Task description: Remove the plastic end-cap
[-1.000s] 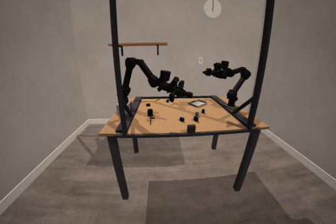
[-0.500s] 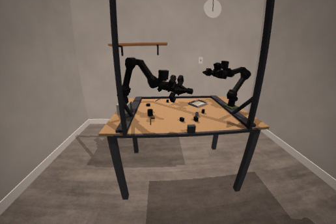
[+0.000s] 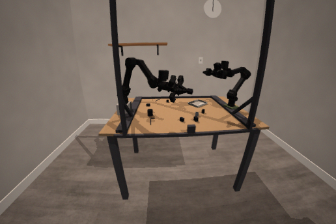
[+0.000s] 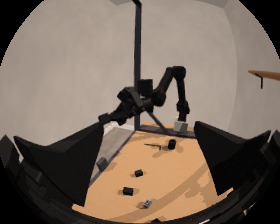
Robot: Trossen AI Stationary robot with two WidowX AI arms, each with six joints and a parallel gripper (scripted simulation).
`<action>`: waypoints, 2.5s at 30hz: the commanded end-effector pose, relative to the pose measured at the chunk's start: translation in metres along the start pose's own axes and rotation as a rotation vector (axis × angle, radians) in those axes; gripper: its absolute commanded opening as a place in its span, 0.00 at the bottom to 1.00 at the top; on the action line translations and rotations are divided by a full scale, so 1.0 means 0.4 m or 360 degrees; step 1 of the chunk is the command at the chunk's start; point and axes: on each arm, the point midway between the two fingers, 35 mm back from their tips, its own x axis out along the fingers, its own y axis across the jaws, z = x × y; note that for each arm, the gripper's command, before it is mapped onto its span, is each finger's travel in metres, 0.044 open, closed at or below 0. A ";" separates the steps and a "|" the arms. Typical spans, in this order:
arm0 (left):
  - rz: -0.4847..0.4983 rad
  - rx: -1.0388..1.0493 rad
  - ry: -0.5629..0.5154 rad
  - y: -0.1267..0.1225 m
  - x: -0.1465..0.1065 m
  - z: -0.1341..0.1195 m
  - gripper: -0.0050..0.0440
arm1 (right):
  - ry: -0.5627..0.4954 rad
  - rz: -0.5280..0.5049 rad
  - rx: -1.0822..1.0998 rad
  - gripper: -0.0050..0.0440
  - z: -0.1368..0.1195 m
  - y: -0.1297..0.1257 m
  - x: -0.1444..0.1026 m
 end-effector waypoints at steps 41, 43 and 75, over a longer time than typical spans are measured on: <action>0.0030 -0.0014 -0.0045 0.025 -0.002 0.032 0.10 | 0.0306 0.0298 -0.1316 0.54 0.041 0.096 0.221; 0.0030 -0.0014 -0.0045 0.025 -0.002 0.032 0.10 | 0.0306 0.0298 -0.1316 0.54 0.041 0.096 0.221; 0.0030 -0.0014 -0.0045 0.025 -0.002 0.032 0.10 | 0.0323 0.1170 -0.3038 0.54 -0.104 0.288 0.473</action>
